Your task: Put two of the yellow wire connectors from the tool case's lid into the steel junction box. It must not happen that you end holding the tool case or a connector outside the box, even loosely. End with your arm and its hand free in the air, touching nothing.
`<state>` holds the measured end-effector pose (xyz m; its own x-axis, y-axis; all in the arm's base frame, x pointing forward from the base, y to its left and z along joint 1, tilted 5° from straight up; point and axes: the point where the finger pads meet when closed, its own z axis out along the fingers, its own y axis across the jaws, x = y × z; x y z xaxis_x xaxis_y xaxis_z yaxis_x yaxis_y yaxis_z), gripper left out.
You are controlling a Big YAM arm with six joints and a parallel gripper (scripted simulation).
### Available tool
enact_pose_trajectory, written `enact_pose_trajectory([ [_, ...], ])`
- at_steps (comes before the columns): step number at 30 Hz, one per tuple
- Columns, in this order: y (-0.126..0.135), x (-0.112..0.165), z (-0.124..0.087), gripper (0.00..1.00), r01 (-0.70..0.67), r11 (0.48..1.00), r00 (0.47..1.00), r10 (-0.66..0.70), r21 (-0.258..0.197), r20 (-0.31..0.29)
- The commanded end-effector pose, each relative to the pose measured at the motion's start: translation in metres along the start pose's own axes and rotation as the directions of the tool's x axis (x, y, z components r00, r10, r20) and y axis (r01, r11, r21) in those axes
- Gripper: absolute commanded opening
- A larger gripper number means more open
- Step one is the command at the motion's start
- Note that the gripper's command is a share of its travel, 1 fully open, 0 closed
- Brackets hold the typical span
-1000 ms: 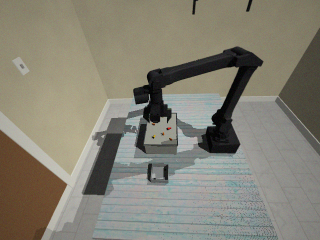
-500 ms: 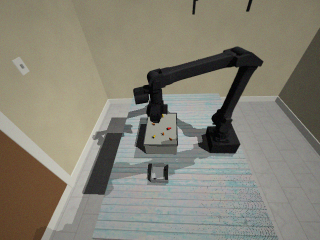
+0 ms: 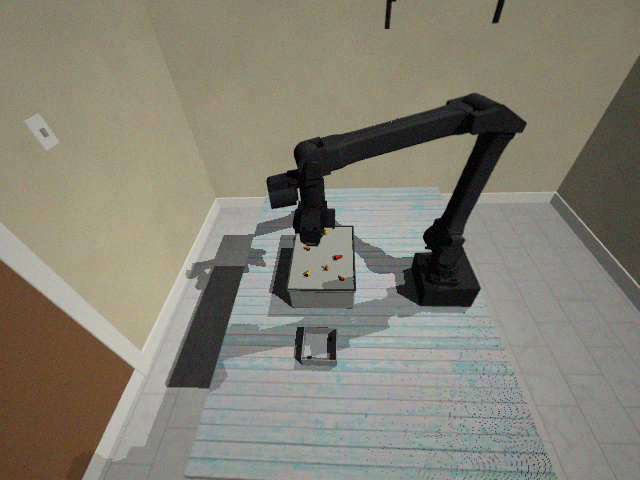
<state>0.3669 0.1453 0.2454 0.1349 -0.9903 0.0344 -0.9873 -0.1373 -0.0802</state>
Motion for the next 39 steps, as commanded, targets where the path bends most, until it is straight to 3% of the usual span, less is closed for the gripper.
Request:
enact_pose_trajectory([
  [1,-0.005,-0.001,-0.008,0.0,0.005,1.0,1.0,-0.005,0.009,0.001],
  [8,-0.005,-0.001,-0.008,0.0,0.005,1.0,1.0,-0.005,0.009,0.001],
  [9,-0.006,0.0,-0.004,0.28,-0.002,1.0,1.0,0.002,0.008,0.001],
  [11,-0.006,0.0,-0.004,0.28,-0.002,1.0,1.0,0.002,0.008,0.001],
  [13,-0.018,0.01,0.025,0.28,-0.087,0.996,0.996,0.087,0.004,0.001],
  [18,-0.029,0.023,0.06,0.28,-0.185,0.983,0.983,0.185,0.0,0.0],
  [26,-0.045,0.057,0.136,0.28,-0.399,0.917,0.917,0.399,-0.003,-0.001],
  [36,-0.062,0.05,0.113,0.28,-0.391,0.919,0.921,0.389,0.055,0.031],
  [39,-0.057,0.049,0.135,0.28,-0.387,0.921,0.922,0.387,0.04,0.022],
])
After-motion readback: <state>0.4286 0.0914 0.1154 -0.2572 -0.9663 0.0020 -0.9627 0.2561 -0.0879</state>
